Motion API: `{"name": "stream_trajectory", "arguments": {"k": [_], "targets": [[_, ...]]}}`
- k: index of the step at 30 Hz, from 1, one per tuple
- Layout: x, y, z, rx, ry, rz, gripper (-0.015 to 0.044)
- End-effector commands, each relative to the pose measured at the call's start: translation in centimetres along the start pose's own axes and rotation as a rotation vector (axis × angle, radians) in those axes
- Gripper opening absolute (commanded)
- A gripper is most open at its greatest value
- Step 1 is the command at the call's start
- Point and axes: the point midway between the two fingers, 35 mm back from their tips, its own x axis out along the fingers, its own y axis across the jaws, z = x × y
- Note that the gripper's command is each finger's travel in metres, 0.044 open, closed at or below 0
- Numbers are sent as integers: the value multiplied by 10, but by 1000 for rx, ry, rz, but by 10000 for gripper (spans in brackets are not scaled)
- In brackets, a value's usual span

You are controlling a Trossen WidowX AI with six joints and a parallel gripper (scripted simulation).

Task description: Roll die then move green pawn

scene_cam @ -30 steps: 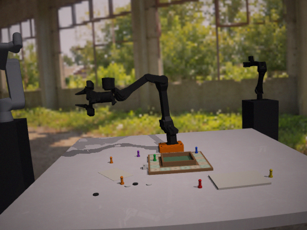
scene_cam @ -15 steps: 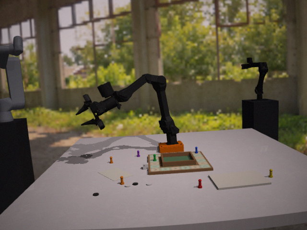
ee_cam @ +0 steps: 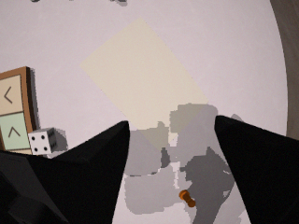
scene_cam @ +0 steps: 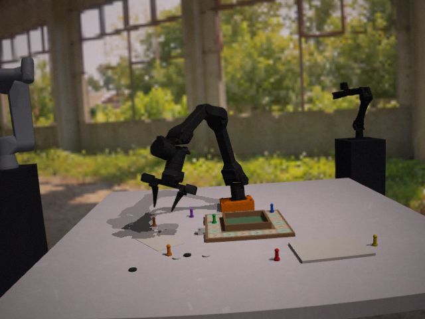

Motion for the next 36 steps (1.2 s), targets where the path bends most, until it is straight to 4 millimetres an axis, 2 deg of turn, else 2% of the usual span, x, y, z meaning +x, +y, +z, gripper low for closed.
{"name": "stream_trajectory", "arguments": {"k": [1,4,6,11,14,18,21,36], "targets": [[-1,60,4,2,115,176,275],[-10,105,-3,3,236,290,275],[-14,115,-7,4,268,314,275],[-14,115,-7,4,268,314,275],[-1,118,-13,4,268,314,275],[2,119,-14,4,268,314,275],[13,125,-17,4,268,314,275],[30,130,-22,4,268,314,275]]}}
